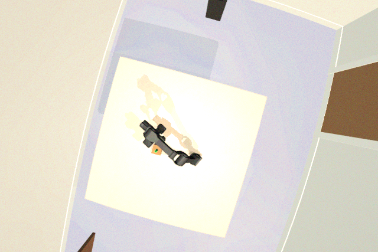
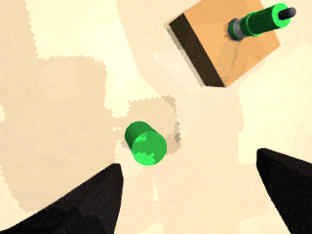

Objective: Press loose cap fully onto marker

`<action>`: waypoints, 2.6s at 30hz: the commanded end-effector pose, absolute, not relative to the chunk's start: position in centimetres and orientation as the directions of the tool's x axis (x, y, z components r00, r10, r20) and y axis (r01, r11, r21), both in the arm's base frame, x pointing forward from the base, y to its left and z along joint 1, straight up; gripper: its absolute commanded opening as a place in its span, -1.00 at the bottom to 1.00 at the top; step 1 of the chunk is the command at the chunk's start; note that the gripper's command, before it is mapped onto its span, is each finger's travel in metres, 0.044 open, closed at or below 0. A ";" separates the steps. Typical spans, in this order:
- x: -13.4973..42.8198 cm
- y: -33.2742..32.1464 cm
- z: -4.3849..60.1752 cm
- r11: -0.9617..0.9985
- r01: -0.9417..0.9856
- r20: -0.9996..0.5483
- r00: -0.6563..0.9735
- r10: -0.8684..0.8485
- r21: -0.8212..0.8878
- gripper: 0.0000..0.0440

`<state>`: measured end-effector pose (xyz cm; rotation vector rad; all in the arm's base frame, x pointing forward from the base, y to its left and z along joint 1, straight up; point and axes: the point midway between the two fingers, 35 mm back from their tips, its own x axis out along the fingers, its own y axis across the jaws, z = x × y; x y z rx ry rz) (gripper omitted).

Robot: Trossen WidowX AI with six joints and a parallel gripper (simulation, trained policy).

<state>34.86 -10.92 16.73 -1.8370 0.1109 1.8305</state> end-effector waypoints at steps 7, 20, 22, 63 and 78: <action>35.7 -12.0 14.9 -0.877 -0.414 -0.967 0.038 0.254 -0.246 0.45; 36.9 -12.5 12.1 -0.910 -0.384 -0.985 -0.006 0.173 -0.157 0.38; 37.1 -12.5 11.7 -0.915 -0.377 -0.987 -0.015 0.162 -0.144 0.37; 37.6 -9.8 11.7 -0.970 -0.244 -1.000 -0.023 -0.012 0.017 -0.74; 36.7 -3.0 16.3 -0.989 -0.149 -1.000 -0.013 -0.001 0.002 -0.83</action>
